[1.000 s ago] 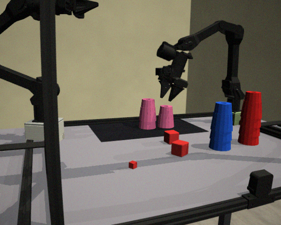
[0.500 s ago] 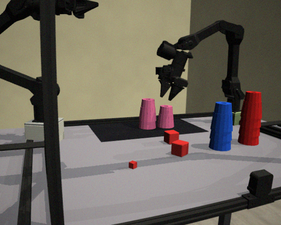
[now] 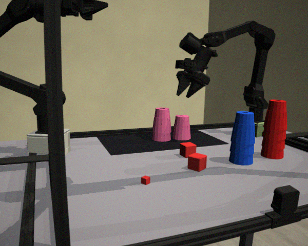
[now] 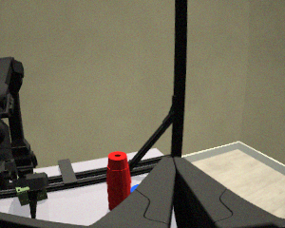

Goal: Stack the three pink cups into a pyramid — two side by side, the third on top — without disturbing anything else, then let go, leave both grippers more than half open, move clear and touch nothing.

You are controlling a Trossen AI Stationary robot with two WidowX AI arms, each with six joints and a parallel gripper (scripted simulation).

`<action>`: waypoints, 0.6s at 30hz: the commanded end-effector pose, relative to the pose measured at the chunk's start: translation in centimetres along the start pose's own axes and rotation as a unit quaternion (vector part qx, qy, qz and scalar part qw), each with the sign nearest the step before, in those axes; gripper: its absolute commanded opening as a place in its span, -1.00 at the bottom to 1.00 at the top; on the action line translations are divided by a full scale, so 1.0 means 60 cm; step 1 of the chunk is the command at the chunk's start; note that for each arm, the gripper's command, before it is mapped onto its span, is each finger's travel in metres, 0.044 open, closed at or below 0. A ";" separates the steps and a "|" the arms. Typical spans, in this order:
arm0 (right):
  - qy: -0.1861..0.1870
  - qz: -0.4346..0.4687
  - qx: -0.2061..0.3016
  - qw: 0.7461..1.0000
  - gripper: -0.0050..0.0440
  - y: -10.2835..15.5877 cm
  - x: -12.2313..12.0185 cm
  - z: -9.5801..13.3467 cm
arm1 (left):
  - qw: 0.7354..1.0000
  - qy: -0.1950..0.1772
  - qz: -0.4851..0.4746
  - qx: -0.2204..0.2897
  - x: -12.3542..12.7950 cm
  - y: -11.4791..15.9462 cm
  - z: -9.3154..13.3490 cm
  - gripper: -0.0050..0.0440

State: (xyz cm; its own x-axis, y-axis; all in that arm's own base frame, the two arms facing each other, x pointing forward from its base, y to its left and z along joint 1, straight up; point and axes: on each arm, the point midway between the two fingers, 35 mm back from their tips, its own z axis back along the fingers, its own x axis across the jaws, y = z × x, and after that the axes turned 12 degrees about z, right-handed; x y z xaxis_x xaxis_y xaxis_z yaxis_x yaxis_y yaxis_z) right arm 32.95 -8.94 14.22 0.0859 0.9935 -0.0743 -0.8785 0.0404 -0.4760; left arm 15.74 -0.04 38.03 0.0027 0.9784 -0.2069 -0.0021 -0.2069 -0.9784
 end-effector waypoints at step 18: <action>-0.014 0.025 -0.290 0.957 1.00 -0.026 0.048 0.282 | 1.000 -0.001 0.001 -0.001 0.000 -0.001 0.000 -0.80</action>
State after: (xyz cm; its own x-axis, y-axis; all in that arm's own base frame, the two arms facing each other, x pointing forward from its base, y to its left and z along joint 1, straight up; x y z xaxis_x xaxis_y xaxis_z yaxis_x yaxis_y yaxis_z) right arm 27.46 -4.84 28.85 0.0407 0.9952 -0.0887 -0.5084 -0.0558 -0.8593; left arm 15.75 -0.04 38.01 0.0027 0.9784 -0.2069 -0.0026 -0.2069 -0.9784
